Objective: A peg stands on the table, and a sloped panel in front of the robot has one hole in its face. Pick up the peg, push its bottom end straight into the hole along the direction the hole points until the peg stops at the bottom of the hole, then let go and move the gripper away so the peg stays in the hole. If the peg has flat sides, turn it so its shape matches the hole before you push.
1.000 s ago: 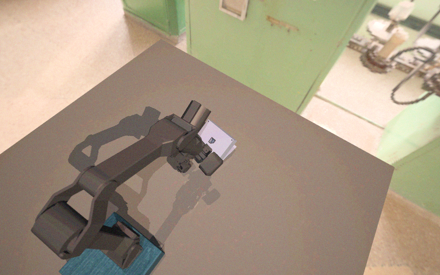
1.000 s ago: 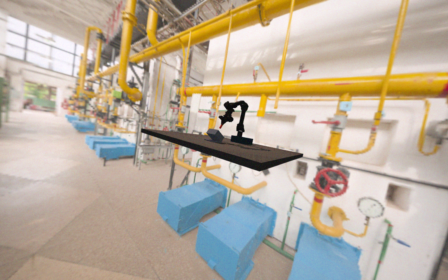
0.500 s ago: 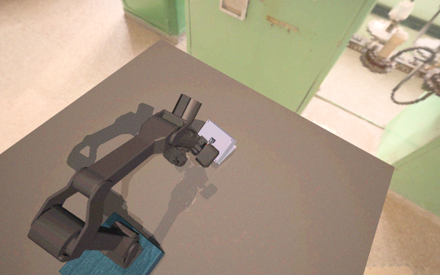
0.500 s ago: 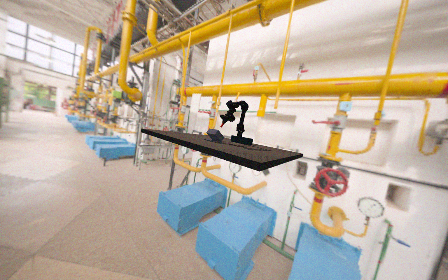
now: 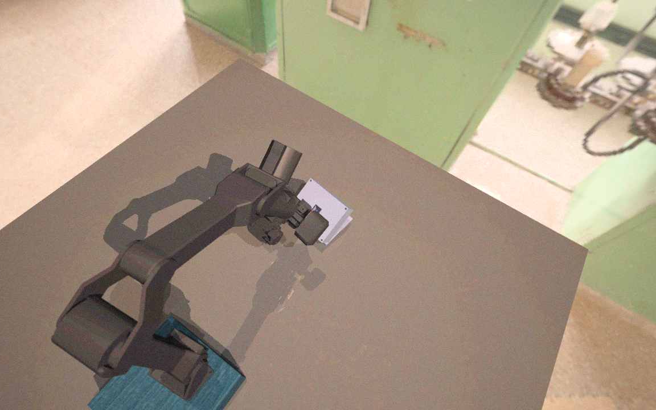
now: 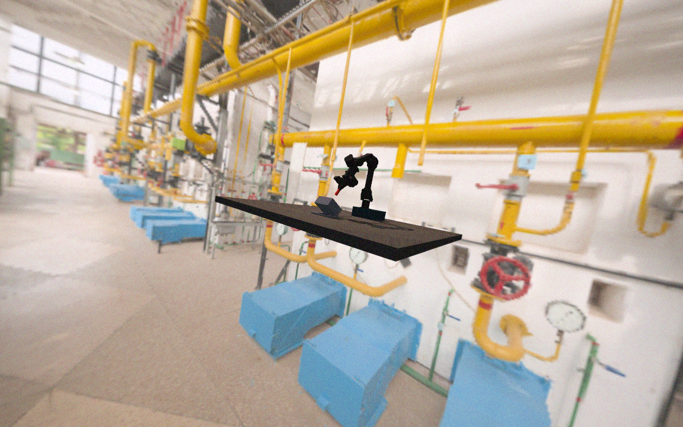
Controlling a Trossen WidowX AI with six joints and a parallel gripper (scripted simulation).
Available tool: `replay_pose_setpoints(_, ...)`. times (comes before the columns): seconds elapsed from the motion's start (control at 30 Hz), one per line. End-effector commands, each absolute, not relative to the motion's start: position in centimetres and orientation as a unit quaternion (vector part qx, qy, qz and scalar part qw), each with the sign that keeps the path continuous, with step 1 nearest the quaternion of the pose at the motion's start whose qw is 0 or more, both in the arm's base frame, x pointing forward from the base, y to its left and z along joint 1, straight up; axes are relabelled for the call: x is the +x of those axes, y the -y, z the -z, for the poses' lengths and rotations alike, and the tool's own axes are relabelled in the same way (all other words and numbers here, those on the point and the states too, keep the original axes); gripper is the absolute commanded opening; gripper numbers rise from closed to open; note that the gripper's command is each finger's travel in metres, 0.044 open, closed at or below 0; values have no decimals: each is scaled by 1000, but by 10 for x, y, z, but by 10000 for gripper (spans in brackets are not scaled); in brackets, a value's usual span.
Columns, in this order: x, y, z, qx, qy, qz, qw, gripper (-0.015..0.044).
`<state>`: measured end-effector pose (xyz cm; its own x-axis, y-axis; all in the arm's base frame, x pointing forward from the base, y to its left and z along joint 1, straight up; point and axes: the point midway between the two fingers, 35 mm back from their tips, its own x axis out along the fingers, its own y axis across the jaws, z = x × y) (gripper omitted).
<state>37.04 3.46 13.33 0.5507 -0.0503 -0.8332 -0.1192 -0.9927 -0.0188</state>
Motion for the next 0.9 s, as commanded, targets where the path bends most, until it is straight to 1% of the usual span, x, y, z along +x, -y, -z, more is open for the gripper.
replay_pose_setpoints(0.0, 375, -35, -128, -881, -46, -469, 33, 0)
replay_pose_setpoints(0.87, 395, -39, -104, -886, -40, -462, 29, 0)
